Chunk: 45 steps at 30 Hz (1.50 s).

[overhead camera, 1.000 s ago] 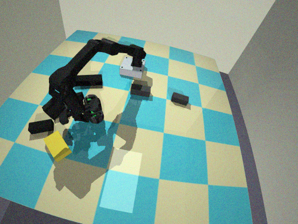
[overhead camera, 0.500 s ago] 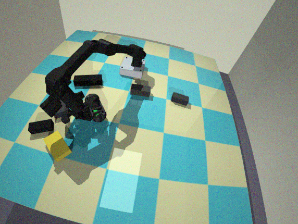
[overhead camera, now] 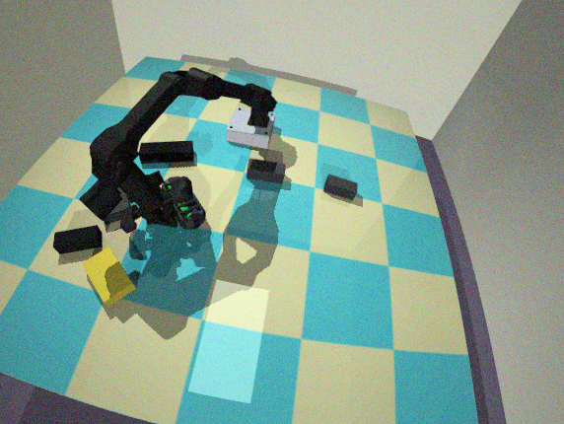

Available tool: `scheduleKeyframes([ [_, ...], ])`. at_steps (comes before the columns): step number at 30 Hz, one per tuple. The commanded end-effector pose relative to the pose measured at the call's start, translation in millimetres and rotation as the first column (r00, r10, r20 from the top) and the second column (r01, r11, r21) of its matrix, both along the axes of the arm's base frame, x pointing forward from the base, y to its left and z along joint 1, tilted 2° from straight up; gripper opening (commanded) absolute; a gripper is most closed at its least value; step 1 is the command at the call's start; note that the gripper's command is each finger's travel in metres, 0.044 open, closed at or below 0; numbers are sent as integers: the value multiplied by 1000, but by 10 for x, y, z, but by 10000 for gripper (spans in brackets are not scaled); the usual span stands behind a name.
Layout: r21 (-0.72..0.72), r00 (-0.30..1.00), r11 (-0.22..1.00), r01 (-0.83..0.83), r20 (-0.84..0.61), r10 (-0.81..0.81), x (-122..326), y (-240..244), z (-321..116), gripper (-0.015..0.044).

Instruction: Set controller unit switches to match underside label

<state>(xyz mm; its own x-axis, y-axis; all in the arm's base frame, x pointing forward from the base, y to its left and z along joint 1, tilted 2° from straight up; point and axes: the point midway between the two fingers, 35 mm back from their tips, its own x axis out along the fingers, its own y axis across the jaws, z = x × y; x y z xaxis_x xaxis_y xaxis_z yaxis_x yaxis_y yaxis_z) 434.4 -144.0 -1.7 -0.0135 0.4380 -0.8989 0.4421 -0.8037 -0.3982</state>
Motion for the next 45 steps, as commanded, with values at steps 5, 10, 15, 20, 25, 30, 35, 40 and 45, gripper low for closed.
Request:
scheduleKeyframes([
  [5,11,1000,1000,-4,-22,4,-92,95,-27,0],
  [10,11,1000,1000,-4,-22,4,-125,122,-29,0],
  [15,12,1000,1000,-4,-22,4,-159,150,-32,0],
  [20,12,1000,1000,-4,-22,4,-191,177,-34,0],
  [25,12,1000,1000,-4,-23,4,-221,199,-37,0],
  [30,12,1000,1000,-4,-23,4,-247,218,-38,0],
  [35,12,1000,1000,-4,-23,4,-275,238,-40,0],
  [40,-151,995,985,-81,46,88,13,7,222,0],
  [45,-340,979,928,-152,75,188,239,-188,563,0],
])
